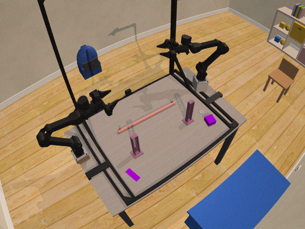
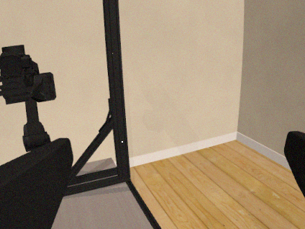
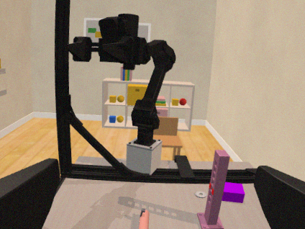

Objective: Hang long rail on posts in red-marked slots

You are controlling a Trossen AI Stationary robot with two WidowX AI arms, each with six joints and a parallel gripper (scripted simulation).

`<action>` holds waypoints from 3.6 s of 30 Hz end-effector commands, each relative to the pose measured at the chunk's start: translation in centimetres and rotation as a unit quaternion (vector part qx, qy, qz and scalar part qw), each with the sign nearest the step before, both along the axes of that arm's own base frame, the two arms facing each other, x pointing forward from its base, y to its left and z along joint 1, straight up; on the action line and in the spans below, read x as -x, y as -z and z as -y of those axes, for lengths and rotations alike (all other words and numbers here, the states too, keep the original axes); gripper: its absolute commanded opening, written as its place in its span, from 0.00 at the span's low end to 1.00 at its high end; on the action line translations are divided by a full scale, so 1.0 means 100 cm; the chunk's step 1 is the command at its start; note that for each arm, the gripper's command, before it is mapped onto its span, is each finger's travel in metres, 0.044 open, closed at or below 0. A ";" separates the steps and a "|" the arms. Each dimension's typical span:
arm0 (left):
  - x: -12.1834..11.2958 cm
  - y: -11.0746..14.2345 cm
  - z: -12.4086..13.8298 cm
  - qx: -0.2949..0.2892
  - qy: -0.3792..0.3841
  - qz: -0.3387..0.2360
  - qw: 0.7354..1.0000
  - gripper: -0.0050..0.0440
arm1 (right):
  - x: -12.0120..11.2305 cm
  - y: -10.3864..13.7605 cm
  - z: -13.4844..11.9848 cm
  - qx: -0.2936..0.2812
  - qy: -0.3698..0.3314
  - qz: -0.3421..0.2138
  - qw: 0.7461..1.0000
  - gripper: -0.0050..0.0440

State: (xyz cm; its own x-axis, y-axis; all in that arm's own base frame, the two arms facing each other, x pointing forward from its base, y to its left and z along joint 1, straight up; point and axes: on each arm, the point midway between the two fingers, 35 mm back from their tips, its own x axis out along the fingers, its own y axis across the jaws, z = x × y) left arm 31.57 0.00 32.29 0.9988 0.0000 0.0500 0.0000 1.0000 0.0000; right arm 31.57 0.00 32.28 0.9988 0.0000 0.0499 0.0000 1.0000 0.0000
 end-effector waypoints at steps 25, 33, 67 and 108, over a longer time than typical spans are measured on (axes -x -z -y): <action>-0.046 0.075 -0.038 0.003 -0.052 -0.189 0.981 1.00 | -0.055 0.052 -0.002 -0.012 -0.002 -0.183 0.983 1.00; -0.062 0.143 -0.072 0.019 -0.088 -0.339 0.936 1.00 | -0.084 0.106 -0.004 -0.021 -0.001 -0.335 0.942 1.00; -0.007 0.322 -0.145 0.134 -0.127 -0.712 0.677 1.00 | -0.084 0.264 -0.009 -0.020 0.019 -0.724 0.689 1.00; -0.008 0.372 -0.145 0.134 -0.127 -0.712 0.677 1.00 | -0.086 0.313 -0.009 -0.020 0.019 -0.724 0.689 1.00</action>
